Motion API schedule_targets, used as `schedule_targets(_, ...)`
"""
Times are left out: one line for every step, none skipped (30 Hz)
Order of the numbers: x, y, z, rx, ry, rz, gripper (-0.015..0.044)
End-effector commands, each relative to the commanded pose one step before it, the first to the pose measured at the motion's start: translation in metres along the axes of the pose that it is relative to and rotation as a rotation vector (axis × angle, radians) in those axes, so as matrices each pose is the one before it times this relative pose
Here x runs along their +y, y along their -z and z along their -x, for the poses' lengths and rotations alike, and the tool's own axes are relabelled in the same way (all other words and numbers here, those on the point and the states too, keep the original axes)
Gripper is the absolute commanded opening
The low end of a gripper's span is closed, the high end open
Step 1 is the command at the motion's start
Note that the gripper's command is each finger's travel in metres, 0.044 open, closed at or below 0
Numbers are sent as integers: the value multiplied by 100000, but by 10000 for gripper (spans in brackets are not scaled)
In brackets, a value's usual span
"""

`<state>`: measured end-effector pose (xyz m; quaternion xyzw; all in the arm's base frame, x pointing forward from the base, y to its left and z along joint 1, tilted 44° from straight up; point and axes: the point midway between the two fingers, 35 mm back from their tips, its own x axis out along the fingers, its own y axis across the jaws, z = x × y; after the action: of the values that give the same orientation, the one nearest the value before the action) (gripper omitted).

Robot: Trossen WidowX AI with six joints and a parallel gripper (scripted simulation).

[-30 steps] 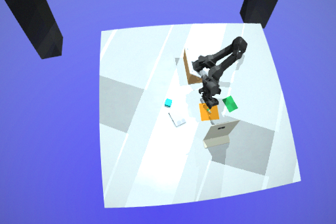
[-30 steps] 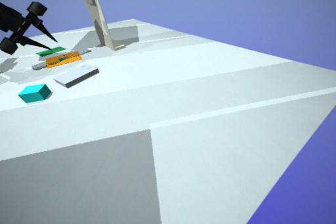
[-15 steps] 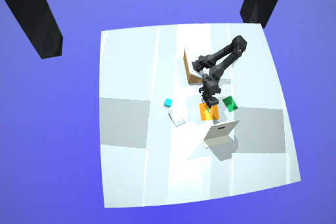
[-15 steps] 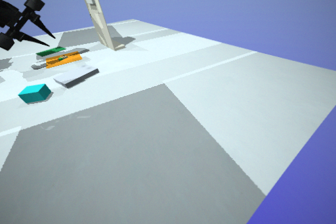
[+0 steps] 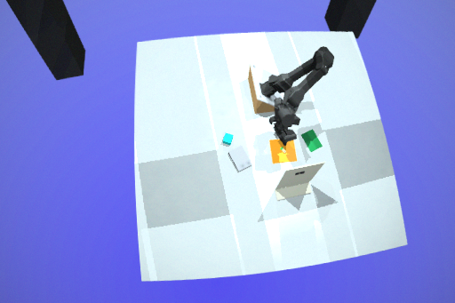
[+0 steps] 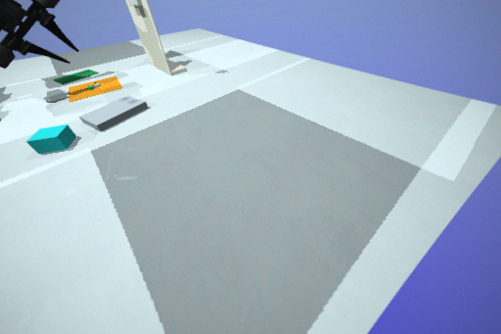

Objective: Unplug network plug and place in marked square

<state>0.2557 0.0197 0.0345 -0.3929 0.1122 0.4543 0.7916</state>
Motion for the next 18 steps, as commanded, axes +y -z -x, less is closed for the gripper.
schedule_targets(-293, -101, 352, -505, 277, 496, 156)
schedule_targets(-47, -6, 92, -14, 12, -8, 156)
schedule_targets(-47, -7, 92, -16, 14, -8, 156)
schedule_targets(-46, -8, 93, -17, 16, -8, 156)
schedule_targets(-46, -9, 93, -18, 18, -9, 156)
schedule_targets(-46, -10, 94, -19, 19, -9, 156)
schedule_targets(-46, -11, 94, -20, 21, -10, 156)
schedule_targets(-46, -11, 95, -21, 23, -10, 156)
schedule_targets(-46, -12, 95, -22, 25, -10, 156)
schedule_targets(-45, -13, 96, -23, 26, -11, 156)
schedule_targets(-45, -14, 96, -24, 28, -11, 156)
schedule_targets(-45, -15, 97, -25, 30, -12, 156)
schedule_targets(-45, -16, 97, -26, 32, -12, 156)
schedule_targets(-45, -17, 98, -27, 33, -12, 156)
schedule_targets(-45, -18, 98, -28, 35, -13, 156)
schedule_targets(-44, -19, 99, -29, 37, -13, 156)
schedule_targets(-44, -19, 99, -30, 39, -13, 156)
schedule_targets(-44, -20, 99, -31, 41, -14, 156)
